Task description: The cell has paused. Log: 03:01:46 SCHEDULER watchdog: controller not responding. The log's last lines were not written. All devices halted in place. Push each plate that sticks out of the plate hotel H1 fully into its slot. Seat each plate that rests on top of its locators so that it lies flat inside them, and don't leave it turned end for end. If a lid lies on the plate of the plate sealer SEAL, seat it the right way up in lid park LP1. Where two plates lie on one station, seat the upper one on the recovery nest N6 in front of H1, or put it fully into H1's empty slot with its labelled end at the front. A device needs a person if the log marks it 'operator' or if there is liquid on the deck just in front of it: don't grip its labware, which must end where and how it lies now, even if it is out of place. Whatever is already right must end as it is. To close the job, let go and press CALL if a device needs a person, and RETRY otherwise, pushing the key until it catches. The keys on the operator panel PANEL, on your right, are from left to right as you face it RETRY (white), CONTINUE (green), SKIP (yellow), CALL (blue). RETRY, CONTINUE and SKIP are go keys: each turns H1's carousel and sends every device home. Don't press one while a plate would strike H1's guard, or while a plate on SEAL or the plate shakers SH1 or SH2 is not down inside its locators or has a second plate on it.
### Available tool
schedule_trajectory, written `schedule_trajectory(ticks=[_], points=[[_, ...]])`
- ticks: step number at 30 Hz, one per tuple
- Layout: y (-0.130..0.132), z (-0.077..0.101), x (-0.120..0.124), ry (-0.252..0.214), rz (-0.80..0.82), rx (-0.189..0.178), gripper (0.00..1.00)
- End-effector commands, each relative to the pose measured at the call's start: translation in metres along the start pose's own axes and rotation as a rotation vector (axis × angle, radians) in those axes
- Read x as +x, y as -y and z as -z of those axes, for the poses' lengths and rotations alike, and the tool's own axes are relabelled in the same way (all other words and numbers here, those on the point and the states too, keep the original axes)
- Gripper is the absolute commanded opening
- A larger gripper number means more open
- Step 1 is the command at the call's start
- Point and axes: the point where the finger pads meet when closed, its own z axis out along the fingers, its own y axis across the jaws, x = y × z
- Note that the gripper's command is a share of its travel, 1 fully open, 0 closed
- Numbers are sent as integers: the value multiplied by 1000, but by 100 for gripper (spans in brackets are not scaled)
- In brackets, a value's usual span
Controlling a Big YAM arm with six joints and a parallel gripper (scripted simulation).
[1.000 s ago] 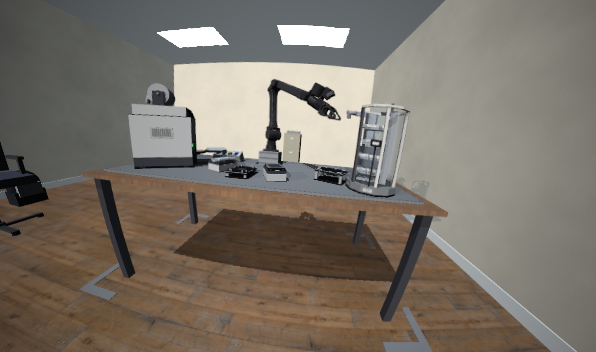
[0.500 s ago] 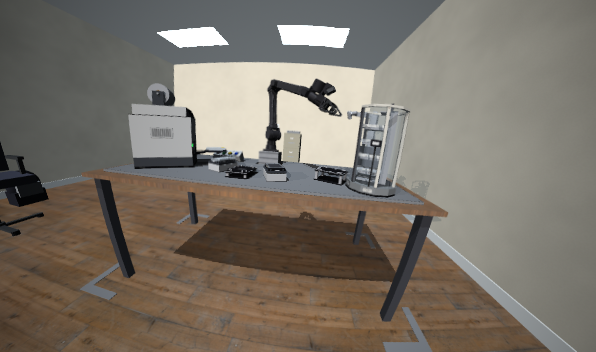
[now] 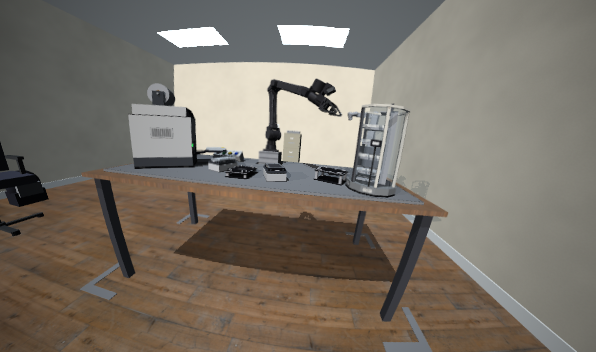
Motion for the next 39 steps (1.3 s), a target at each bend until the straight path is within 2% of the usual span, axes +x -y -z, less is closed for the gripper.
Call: schedule_trajectory(ticks=[1,12,13,27,29,39], points=[[11,-2,-4,-7,-13,10,100],[11,-2,-4,-7,-13,10,100],[17,3,-26,1,-24,29,100],[55,27,-10,-394,-241,152,100],[55,27,-10,-394,-241,152,100],[82,43,5,-679,-396,240,100]])
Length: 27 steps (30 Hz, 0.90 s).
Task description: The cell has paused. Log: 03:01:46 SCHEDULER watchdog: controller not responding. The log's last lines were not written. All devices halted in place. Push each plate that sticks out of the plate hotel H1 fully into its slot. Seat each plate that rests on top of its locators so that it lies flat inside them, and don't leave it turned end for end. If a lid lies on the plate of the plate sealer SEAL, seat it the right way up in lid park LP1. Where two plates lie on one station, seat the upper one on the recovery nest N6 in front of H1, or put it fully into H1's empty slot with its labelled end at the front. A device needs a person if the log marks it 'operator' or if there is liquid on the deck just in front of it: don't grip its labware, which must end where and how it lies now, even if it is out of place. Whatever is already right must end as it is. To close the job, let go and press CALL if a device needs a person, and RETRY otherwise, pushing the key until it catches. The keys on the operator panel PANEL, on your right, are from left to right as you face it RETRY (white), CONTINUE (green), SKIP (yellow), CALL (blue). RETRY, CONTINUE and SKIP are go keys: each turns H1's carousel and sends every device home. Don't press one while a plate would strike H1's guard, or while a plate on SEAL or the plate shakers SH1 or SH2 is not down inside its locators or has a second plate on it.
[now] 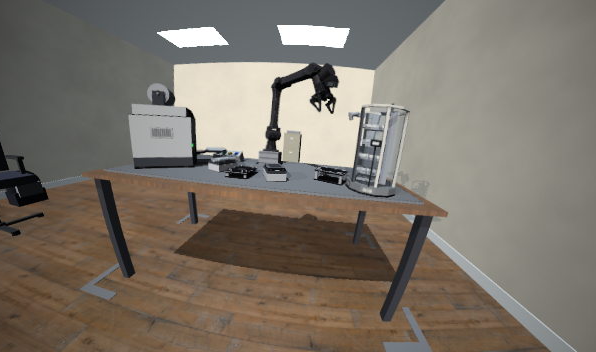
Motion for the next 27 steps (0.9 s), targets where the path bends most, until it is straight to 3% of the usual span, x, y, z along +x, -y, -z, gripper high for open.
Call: schedule_trajectory(ticks=[1,5,7,13,19,21,24,25,27], points=[[20,12,-16,-80,-93,27,100],[33,13,-11,-195,-154,61,100],[33,13,-11,-195,-154,61,100],[53,13,-4,-363,-242,111,100],[72,17,1,-364,-220,106,100],[76,26,9,-362,-220,107,100],[79,26,14,-370,-221,106,100],[83,15,20,-397,-223,104,100],[89,18,24,-398,-223,105,100]])
